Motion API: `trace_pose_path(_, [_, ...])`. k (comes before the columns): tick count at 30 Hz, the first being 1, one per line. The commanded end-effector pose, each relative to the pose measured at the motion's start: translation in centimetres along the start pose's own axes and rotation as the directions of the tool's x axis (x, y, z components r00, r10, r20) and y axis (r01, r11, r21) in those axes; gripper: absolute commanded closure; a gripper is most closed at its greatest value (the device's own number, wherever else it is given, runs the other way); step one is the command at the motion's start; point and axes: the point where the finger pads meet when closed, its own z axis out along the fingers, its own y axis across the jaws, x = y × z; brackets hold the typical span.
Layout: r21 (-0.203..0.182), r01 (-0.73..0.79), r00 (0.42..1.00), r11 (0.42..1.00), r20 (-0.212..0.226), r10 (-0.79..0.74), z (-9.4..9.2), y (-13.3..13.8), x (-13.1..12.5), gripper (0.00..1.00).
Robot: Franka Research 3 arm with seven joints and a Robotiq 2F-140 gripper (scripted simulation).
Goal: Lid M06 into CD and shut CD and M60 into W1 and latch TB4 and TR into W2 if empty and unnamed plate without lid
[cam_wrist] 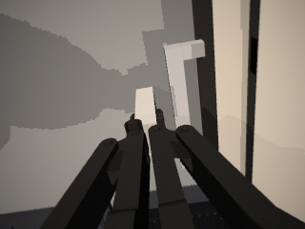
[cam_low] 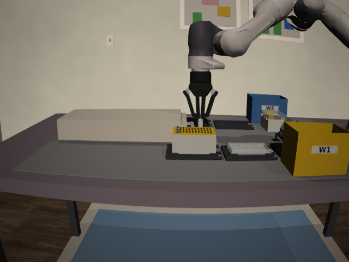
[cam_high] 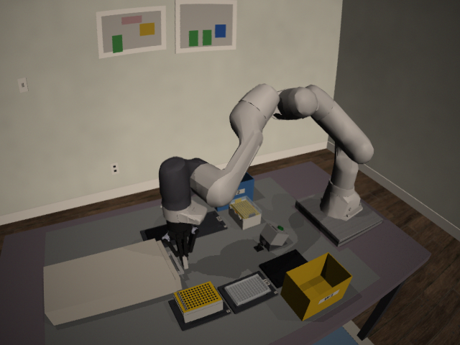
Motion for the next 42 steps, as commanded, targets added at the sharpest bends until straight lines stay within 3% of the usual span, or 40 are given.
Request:
trace_pose_path(1, [-0.011, 0.0, 1.0, 1.0, -0.001, 0.0, -0.2, -0.1, 0.0, 1.0])
trace_pose_path(42, [-0.011, 0.0, 1.0, 1.0, -0.001, 0.0, -0.2, -4.7, 0.0, 1.0])
